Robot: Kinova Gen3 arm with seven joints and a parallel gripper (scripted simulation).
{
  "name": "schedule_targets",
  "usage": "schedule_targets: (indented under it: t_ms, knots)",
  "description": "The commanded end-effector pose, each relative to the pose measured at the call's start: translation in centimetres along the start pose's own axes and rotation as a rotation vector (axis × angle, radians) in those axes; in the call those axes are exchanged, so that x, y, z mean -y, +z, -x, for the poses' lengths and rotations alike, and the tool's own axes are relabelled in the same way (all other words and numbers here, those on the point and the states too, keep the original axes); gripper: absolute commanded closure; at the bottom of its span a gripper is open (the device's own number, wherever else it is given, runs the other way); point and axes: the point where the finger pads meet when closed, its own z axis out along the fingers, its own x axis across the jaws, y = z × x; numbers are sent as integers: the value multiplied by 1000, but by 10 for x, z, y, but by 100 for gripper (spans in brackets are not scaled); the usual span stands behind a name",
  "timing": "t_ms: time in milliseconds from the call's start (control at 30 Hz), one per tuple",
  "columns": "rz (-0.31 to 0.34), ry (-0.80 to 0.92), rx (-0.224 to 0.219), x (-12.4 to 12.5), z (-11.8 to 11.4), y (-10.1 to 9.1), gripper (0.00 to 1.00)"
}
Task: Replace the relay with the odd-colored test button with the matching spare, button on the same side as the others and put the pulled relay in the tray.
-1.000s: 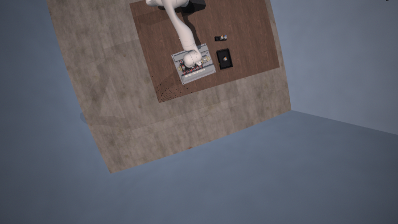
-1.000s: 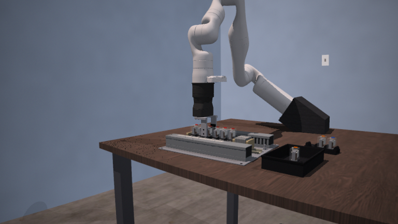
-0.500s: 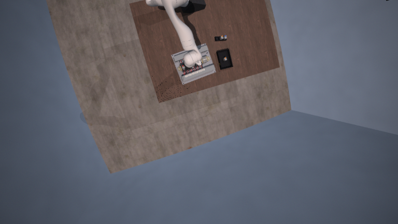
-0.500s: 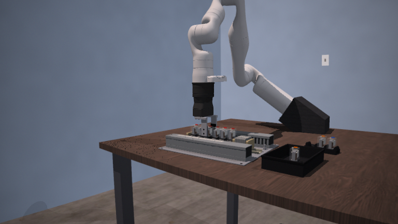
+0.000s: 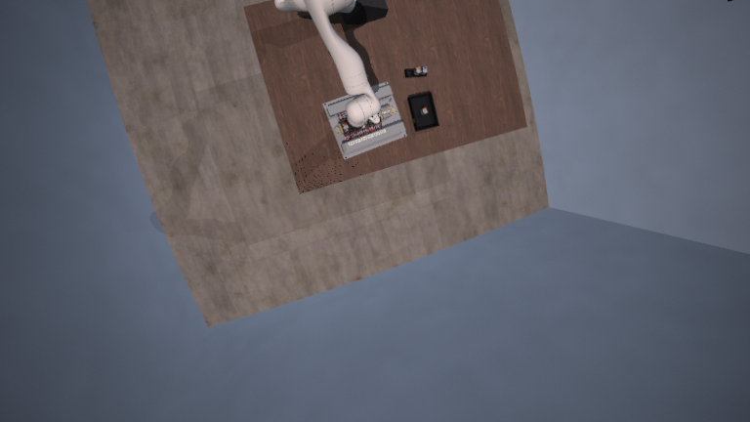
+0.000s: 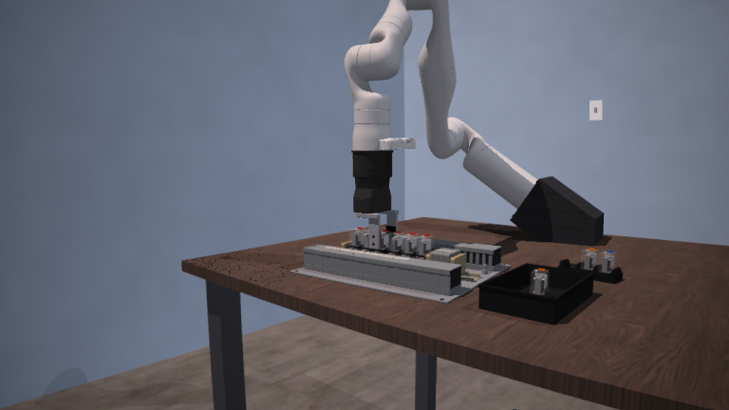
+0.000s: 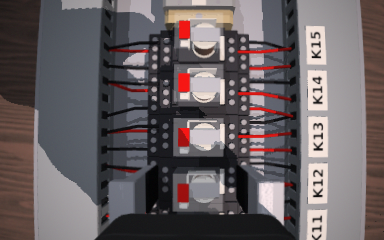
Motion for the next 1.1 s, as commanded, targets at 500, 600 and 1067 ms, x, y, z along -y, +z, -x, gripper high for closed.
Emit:
schedule_targets:
  t_ms: [500, 600, 1067]
  knots:
    - [-1, 1, -1, 1, 0, -2, 0]
    - [-1, 3, -1, 1, 0, -3, 0]
    - [-1, 0, -2, 1, 0, -3, 0]
